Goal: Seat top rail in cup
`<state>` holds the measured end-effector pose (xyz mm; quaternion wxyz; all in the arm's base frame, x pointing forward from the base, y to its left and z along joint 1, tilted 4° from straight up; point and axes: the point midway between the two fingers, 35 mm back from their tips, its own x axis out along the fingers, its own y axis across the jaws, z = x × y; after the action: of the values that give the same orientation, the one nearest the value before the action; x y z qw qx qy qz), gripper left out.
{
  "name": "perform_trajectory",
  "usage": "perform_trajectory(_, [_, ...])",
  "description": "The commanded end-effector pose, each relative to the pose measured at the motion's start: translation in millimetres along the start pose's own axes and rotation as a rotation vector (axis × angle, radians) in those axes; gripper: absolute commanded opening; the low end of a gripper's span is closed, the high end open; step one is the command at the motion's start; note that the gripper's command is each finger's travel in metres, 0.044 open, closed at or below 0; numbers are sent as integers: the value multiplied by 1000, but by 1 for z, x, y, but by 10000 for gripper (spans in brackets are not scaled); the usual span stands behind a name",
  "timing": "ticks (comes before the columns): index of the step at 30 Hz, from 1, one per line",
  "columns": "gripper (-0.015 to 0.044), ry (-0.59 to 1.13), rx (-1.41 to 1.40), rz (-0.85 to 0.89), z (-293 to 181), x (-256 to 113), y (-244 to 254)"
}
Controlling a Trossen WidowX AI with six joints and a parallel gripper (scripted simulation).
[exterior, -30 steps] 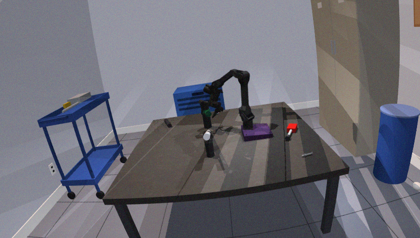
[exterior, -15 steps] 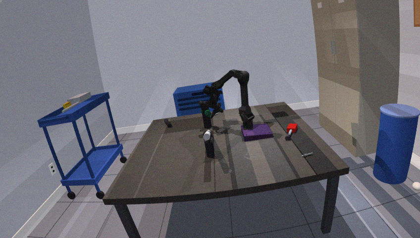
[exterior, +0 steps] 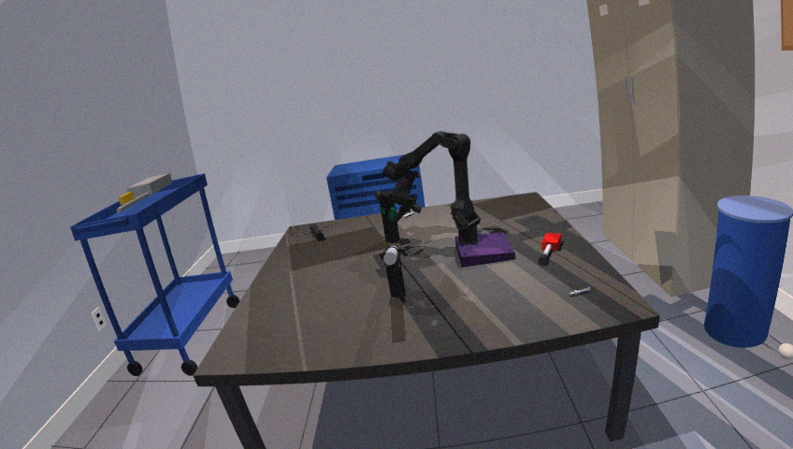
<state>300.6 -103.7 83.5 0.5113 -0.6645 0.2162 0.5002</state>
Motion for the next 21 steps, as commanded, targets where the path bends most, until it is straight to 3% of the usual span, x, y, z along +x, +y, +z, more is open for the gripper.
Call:
perform_trajectory(1, [0, 17, 29, 1, -1, 2, -2])
perform_trajectory(21, [0, 89, 154, -1, -2, 8, -14])
